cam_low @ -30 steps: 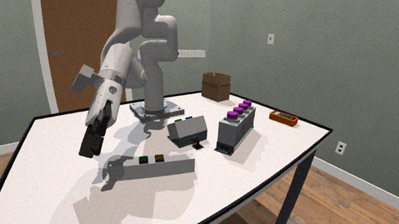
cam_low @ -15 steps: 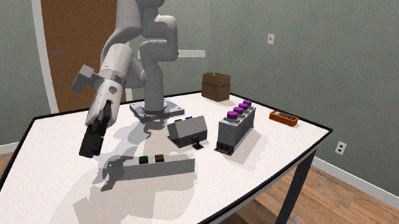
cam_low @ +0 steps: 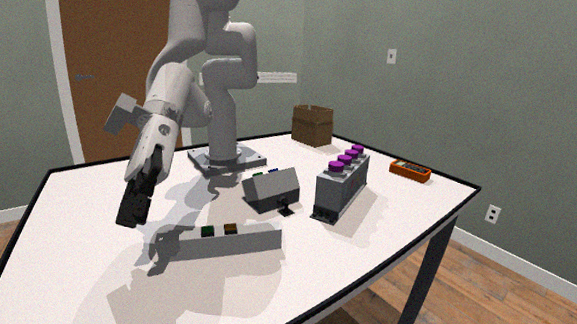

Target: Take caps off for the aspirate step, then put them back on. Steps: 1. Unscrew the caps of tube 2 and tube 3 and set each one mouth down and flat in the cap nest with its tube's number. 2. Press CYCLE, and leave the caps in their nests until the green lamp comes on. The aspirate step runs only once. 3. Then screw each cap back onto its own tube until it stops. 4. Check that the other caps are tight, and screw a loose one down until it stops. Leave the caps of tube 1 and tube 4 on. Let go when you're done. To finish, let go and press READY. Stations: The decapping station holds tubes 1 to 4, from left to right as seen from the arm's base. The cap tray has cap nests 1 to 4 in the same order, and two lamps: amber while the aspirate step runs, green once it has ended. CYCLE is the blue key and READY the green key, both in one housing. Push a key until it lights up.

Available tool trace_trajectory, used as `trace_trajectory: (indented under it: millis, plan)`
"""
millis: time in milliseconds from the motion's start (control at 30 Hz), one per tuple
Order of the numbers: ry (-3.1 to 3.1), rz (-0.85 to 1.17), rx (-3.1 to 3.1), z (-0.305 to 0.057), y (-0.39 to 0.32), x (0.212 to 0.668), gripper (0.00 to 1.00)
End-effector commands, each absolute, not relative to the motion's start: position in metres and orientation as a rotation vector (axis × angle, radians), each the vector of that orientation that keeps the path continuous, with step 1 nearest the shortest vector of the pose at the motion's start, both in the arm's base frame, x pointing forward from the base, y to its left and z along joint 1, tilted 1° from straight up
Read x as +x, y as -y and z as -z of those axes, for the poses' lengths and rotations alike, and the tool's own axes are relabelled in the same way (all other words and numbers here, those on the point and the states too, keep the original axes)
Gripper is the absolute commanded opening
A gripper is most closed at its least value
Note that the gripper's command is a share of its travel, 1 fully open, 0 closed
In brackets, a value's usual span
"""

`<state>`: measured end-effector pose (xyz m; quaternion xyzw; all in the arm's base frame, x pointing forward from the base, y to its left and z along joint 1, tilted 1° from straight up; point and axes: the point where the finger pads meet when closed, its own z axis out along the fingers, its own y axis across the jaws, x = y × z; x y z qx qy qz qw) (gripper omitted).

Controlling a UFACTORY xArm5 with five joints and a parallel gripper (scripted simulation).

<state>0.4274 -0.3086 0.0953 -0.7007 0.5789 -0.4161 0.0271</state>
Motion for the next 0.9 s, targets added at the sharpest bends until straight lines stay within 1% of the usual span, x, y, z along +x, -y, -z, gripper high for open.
trace_trajectory:
  millis: [0, 67, 167, 233, 433, 567, 667, 733, 867]
  plan:
    - [-1.72, 1.233, -2.259, -0.1, 0.298, 0.441, 0.46]
    - [-1.678, 1.195, -2.315, -0.101, 0.292, 0.449, 0.46]
    - [-1.678, 1.195, -2.315, -0.102, 0.29, 0.451, 0.46]
    - [-1.623, 1.143, -2.384, -0.103, 0.282, 0.457, 0.46]
    - [-1.591, 1.114, -2.422, -0.105, 0.273, 0.463, 0.46]
    - [-1.496, 1.032, -2.524, -0.109, 0.256, 0.472, 0.46]
    - [-1.492, 1.029, -2.528, -0.111, 0.251, 0.475, 0.46]
    - [-1.427, 0.976, -2.589, -0.113, 0.242, 0.479, 0.46]
    - [-1.39, 0.946, -2.623, -0.116, 0.232, 0.483, 0.46]
